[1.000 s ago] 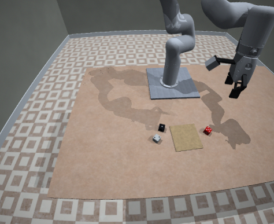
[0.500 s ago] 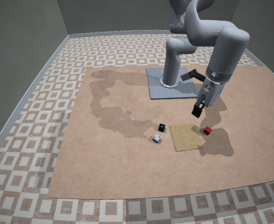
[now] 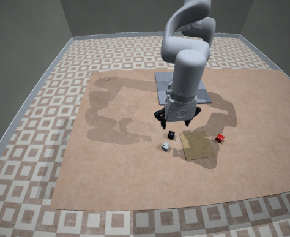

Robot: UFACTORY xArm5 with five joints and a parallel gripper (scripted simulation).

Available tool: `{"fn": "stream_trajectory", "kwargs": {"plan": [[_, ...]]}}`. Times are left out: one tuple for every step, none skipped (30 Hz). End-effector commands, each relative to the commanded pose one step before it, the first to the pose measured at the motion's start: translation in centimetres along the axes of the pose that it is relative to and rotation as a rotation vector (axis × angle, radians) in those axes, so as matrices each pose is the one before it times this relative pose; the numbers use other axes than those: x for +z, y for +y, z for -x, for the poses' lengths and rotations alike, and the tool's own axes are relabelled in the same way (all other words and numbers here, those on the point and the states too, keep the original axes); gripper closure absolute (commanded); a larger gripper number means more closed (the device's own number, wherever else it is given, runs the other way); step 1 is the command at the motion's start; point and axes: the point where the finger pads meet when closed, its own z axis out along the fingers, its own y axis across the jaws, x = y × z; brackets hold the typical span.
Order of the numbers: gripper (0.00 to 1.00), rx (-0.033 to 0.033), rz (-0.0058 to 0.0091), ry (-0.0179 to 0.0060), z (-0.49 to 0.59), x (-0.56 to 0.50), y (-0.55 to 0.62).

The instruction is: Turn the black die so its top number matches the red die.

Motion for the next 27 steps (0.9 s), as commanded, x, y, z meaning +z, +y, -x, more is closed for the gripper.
{"fn": "stream_trajectory", "kwargs": {"plan": [[0.00,0.08086,0.00138,0.00454,-0.234,0.759,-2.274],[0.00,0.00000,0.00000,0.00000,0.000,0.000,0.000],[0.00,0.00000,0.00000,0.00000,0.000,0.000,0.000],[0.00,0.00278,0.00010,0.00029,-0.020,0.027,-0.068],[0.00,0.00042,0.00001,0.00004,-0.003,0.004,-0.010],[0.00,0.00000,0.00000,0.00000,0.000,0.000,0.000],[0.00,0.00000,0.00000,0.00000,0.000,0.000,0.000],[0.00,0.00000,0.00000,0.00000,0.000,0.000,0.000],[0.00,0.00000,0.00000,0.00000,0.000,0.000,0.000],[0.00,0.00000,0.00000,0.00000,0.000,0.000,0.000],[0.00,0.00000,0.00000,0.00000,0.000,0.000,0.000],[0.00,0.00000,0.00000,0.00000,0.000,0.000,0.000],[0.00,0.00000,0.00000,0.00000,0.000,0.000,0.000],[0.00,0.00000,0.00000,0.00000,0.000,0.000,0.000],[0.00,0.00000,0.00000,0.00000,0.000,0.007,0.000],[0.00,0.00001,0.00001,0.00002,0.000,0.045,-0.001],[0.00,0.00002,0.00002,0.00006,0.001,0.111,-0.002],[0.00,0.00003,0.00004,0.00011,0.001,0.197,-0.003],[0.00,0.00000,0.00000,0.00000,0.000,0.000,0.000],[0.00,0.00000,0.00000,0.00000,0.000,0.000,0.000],[0.00,0.00004,0.00006,0.00016,-0.001,0.294,-0.003],[0.00,0.00004,0.00006,0.00017,-0.001,0.392,-0.003],[0.00,0.00000,0.00000,0.00000,0.009,0.480,-0.004],[0.00,0.00000,0.00000,0.00000,0.006,0.567,-0.003],[0.00,0.00000,0.00000,0.00000,0.010,0.642,-0.005],[0.00,0.00000,0.00000,0.00000,0.012,0.701,-0.006],[0.00,0.00000,0.00000,0.00000,0.010,0.741,-0.005]]}}
